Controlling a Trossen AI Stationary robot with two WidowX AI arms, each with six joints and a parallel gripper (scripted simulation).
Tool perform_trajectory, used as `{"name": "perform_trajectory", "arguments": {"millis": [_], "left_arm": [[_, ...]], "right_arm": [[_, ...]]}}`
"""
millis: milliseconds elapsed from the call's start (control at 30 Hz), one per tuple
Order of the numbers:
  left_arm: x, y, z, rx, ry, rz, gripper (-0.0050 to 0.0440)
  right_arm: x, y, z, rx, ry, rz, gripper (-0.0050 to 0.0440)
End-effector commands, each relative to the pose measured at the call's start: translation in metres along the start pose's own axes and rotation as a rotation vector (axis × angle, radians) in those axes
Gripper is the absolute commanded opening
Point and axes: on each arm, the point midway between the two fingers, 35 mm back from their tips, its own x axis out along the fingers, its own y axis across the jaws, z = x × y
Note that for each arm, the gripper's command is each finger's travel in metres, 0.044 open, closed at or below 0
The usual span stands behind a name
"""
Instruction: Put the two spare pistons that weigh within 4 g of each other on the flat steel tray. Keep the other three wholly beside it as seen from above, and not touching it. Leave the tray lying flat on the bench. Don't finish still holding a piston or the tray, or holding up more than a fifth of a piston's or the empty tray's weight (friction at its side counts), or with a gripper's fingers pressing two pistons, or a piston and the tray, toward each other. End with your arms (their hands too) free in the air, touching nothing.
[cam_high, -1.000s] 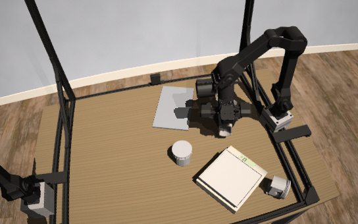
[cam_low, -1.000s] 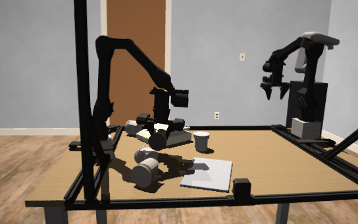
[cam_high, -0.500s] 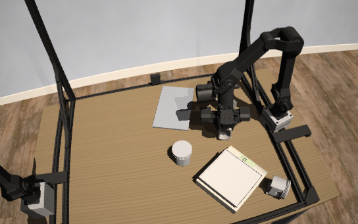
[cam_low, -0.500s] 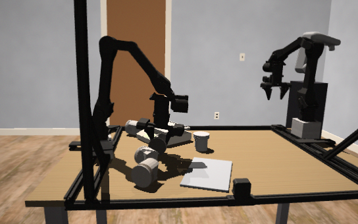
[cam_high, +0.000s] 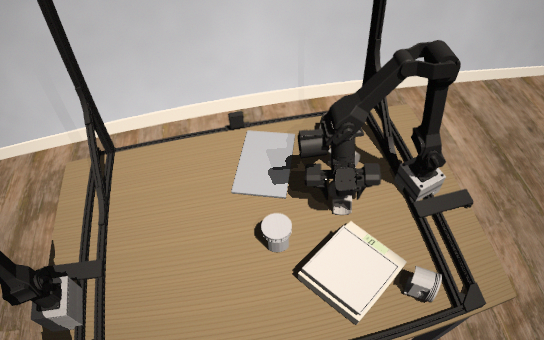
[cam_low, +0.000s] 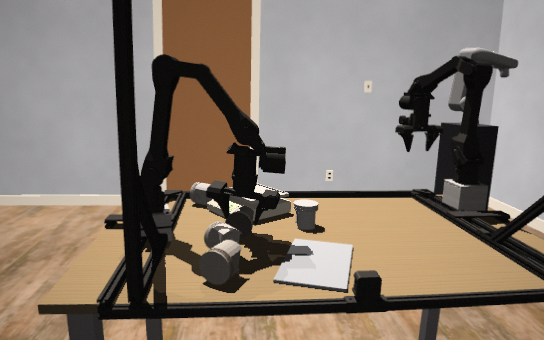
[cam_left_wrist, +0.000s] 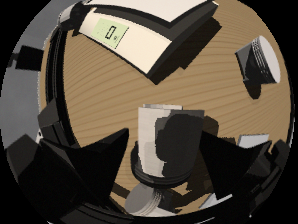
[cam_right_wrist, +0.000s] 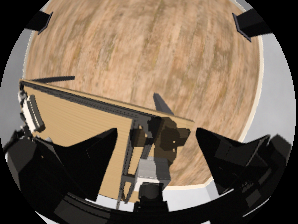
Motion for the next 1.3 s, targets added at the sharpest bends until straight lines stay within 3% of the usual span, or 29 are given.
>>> {"name": "perform_trajectory", "arguments": {"millis": [0,400,1267], "left_arm": [[0.001,0.001,0.001,0.002,-0.004,0.002,0.0378],[0.001,0.001,0.001,0.002,-0.004,0.002,0.0378],[-0.039,0.0,0.001,0.002,-0.004,0.002,0.0378]], "right_arm": [[0.0,0.0,0.0,-0.002,0.001,0.002,0.044],[0.0,0.0,0.0,-0.002,0.001,0.002,0.044],[0.0,0.0,0.0,-0.002,0.001,0.002,0.044]]}}
